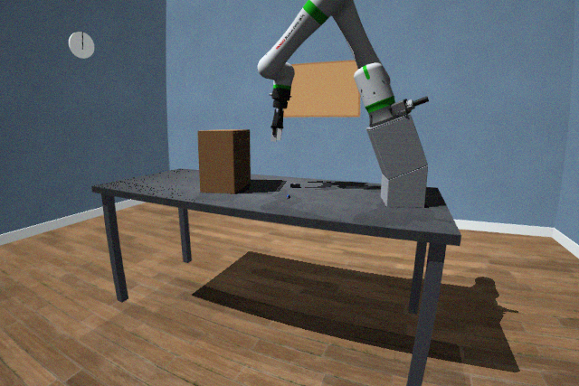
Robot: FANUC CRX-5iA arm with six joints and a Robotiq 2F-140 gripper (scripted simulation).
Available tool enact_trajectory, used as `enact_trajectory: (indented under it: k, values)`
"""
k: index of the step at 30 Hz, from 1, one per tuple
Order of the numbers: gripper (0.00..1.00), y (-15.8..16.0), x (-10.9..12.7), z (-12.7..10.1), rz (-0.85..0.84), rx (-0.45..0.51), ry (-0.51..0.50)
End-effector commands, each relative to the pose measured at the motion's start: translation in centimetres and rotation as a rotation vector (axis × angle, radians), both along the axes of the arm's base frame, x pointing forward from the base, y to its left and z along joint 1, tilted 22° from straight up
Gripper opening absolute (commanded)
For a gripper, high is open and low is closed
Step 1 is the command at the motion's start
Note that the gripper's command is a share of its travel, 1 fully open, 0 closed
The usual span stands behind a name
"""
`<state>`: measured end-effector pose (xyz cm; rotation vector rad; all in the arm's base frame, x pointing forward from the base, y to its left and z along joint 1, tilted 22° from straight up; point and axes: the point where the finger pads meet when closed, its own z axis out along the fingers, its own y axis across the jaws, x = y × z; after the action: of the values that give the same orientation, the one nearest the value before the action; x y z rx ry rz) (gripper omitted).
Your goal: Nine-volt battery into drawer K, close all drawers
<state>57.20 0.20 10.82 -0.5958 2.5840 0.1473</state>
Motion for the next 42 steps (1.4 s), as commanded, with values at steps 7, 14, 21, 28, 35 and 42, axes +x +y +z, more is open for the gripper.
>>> enact_trajectory:
  k: [7,14,21,28,35,42]
  values:
    - [1.00,-0.18,-0.94,0.24,-0.010,-0.054,0.098]
    - [1.00,-0.22,-1.01,0.28,-0.010,-0.057,0.104]
    - [1.00,-0.22,-1.01,0.28,-0.010,-0.057,0.105]
    - [1.00,-0.22,-1.01,0.28,-0.010,-0.057,0.105]
    - [1.00,-0.22,-1.01,0.28,-0.010,-0.057,0.105]
    - [1.00,-0.22,-1.01,0.28,-0.010,-0.057,0.105]
